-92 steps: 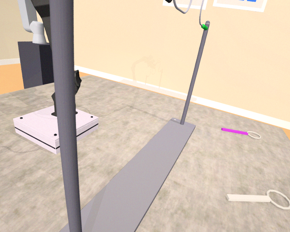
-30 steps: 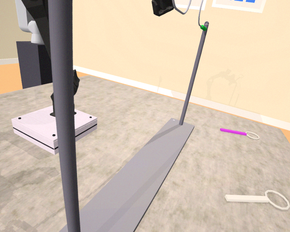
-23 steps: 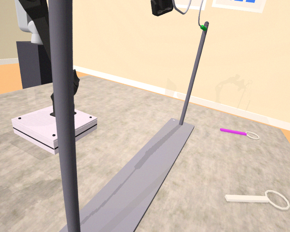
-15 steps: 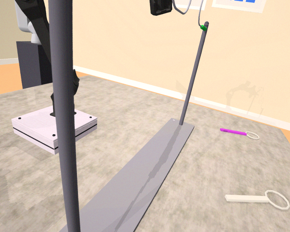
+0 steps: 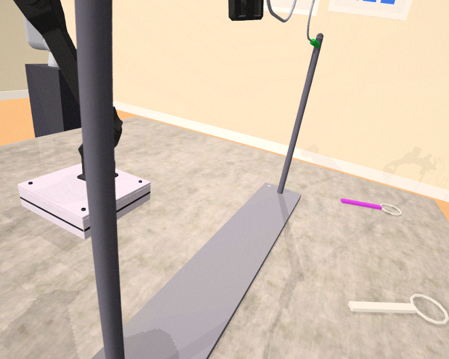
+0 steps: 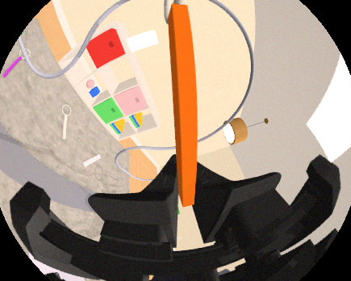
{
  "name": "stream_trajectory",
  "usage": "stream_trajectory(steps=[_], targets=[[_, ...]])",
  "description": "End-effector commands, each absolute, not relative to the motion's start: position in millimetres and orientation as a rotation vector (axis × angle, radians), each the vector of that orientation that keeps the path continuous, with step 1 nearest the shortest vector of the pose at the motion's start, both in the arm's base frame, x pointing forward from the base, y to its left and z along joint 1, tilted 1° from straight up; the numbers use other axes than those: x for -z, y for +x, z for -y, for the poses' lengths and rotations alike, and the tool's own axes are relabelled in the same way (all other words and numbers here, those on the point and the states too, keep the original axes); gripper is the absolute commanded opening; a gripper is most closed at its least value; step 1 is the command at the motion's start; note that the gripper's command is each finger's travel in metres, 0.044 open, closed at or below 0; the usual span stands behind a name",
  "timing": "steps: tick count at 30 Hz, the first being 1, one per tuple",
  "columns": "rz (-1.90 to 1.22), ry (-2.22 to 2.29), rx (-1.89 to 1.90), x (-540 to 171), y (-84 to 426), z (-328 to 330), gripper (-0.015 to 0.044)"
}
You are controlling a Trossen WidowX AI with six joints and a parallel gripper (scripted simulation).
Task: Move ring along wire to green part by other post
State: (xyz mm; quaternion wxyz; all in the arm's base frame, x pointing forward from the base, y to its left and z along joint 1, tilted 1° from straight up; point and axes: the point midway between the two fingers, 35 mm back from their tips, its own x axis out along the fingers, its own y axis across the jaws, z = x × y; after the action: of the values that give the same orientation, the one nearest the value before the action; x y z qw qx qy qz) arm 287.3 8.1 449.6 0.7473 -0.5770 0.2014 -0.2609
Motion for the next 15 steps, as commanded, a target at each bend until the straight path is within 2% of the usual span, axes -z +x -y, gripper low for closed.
stream_trajectory(steps=[1, 15], targets=[[-0.432, -1.294, 0.588, -454.1, 283.3, -4.8, -0.015], [-0.416, -1.468, 0.621, -461.0, 282.9, -3.7, -0.015]])
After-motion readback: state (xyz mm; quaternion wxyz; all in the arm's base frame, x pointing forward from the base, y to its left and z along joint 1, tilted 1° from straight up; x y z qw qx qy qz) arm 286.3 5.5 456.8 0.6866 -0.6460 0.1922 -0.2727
